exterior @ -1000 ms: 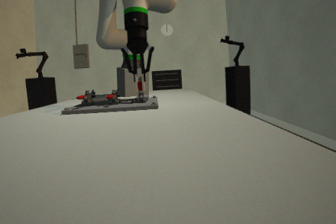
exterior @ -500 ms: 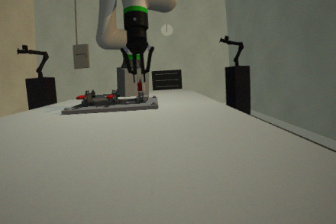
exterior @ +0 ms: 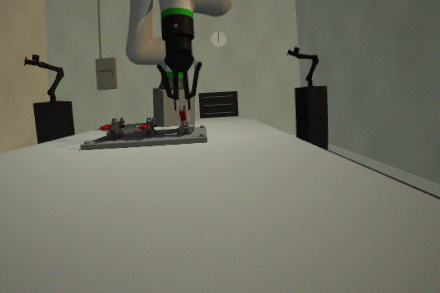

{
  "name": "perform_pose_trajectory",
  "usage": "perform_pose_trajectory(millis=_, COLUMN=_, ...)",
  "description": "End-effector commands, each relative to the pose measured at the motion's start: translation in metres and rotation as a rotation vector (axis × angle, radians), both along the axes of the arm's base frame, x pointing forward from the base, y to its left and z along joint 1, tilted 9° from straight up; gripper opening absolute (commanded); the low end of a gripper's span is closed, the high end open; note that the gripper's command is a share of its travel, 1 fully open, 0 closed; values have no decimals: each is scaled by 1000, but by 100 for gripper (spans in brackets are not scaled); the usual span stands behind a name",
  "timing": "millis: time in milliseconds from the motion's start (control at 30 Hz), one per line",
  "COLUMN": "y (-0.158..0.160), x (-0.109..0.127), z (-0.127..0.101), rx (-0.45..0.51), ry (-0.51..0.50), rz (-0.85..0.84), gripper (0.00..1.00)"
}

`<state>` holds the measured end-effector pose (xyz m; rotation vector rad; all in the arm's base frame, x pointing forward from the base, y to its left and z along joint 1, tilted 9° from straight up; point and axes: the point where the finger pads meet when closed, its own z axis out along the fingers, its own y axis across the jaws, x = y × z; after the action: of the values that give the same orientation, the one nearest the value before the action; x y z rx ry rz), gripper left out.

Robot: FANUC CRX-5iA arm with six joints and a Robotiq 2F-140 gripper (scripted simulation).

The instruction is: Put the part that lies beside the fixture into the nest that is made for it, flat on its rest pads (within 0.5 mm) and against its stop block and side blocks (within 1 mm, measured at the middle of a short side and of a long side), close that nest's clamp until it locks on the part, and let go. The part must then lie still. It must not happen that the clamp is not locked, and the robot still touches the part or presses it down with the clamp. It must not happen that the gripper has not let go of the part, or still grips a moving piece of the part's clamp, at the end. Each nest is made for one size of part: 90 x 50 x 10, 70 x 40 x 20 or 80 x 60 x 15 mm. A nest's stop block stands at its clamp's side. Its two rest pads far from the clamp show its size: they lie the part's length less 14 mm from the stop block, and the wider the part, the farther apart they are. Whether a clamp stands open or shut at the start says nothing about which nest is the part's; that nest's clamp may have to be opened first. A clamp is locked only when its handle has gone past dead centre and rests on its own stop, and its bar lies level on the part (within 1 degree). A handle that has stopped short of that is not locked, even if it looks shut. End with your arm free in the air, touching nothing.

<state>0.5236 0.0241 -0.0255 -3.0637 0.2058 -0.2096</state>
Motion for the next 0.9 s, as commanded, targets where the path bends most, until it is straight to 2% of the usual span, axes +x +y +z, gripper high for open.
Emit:
perform_pose_trajectory(millis=0, y=0, x=5, z=-2, rx=0, ry=-1, rz=0, gripper=0)
perform_pose_trajectory(millis=867, y=-1, x=19, z=-18, rx=0, ry=-1, rz=0, gripper=0)
